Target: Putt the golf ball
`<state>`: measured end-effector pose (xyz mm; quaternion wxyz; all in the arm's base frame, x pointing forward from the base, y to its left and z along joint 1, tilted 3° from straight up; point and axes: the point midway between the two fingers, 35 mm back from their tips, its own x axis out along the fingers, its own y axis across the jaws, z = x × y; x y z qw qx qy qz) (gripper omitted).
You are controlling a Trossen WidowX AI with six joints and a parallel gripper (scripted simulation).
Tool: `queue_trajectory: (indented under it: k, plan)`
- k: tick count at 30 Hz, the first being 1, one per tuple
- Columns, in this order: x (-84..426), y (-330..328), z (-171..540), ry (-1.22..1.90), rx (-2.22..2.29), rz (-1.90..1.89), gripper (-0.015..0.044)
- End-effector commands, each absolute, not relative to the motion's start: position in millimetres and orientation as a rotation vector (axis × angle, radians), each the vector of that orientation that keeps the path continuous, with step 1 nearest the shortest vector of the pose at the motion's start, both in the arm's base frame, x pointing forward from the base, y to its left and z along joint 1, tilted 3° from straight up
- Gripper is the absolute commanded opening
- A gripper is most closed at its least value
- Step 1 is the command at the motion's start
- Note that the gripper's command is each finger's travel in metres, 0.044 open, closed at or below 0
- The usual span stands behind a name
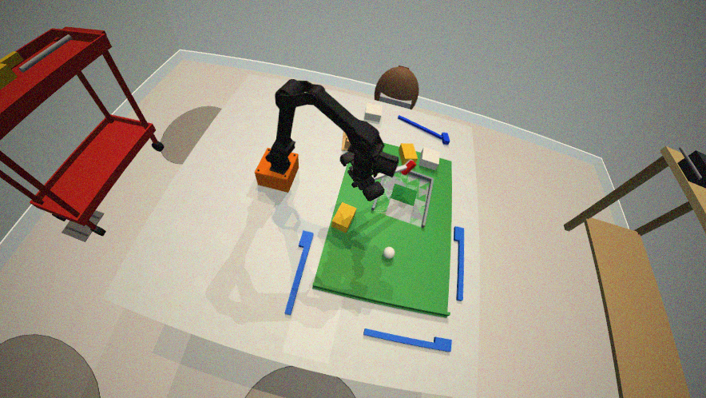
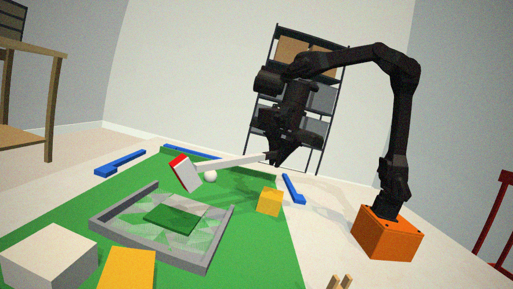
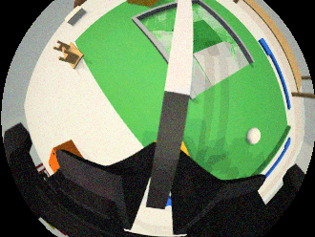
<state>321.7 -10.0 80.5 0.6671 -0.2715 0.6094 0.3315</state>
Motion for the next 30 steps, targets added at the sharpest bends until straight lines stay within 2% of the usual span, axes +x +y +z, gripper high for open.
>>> queue_trajectory:
  k: [1, 14, 30]
  plan:
    - [324, -31, 81, 1.408, -0.548, 0.667, 0.0000]
    - [318, -115, 84, 1.514, -0.302, 0.355, 0.0000]
    - [285, -205, 86, 1.589, -0.018, 0.007, 0.0000]
